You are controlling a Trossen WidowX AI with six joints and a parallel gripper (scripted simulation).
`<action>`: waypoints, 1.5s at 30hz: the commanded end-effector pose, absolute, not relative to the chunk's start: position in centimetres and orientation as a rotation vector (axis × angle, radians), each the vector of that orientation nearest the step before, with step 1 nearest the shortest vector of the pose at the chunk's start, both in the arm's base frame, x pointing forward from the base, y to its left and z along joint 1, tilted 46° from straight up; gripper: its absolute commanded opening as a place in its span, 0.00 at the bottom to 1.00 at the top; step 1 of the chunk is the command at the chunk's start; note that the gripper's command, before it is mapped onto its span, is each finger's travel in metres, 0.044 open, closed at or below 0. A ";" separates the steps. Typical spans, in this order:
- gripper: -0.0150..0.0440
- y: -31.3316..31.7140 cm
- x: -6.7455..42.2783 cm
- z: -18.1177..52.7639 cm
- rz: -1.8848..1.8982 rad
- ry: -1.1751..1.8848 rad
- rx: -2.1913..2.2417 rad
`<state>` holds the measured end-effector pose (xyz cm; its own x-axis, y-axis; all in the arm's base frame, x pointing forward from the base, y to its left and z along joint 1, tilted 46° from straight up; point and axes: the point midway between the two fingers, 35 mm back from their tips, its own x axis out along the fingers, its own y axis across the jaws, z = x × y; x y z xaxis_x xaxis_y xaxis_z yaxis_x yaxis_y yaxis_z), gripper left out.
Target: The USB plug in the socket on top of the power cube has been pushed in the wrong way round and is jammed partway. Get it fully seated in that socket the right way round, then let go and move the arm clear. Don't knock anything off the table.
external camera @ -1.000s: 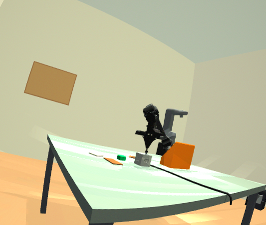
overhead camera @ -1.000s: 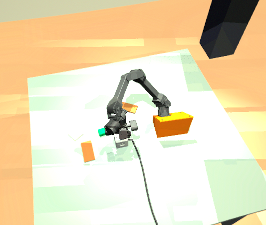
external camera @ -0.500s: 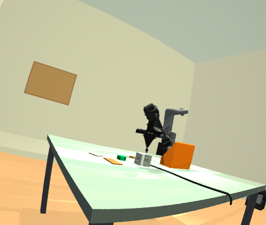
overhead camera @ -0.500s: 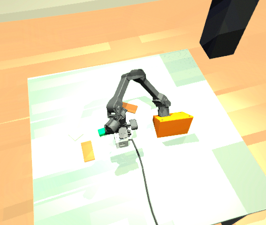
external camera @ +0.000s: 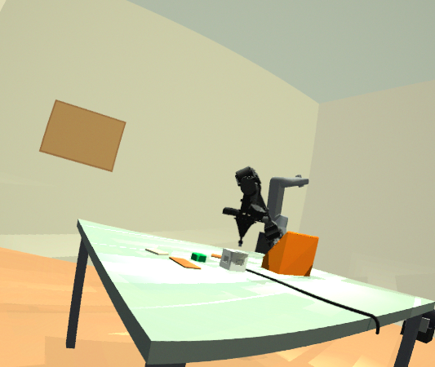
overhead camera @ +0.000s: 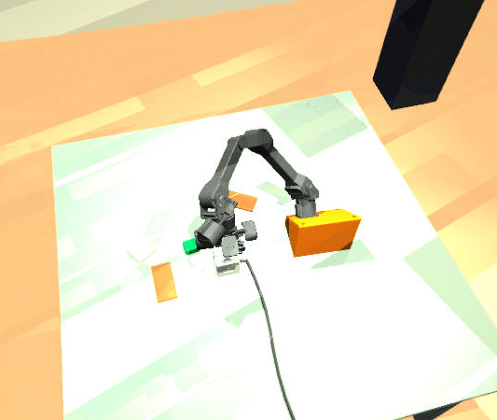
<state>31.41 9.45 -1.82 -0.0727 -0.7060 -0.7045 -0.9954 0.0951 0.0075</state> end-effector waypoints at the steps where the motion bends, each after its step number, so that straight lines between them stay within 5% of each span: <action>1: 0.25 9.6 31.4 -1.7 0.693 1.839 -1.661; 45: 0.25 9.5 31.4 -1.8 -0.312 1.698 -0.912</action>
<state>31.42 9.48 -1.80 -0.0721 -0.7060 -0.7045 -0.4726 0.6462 -0.5992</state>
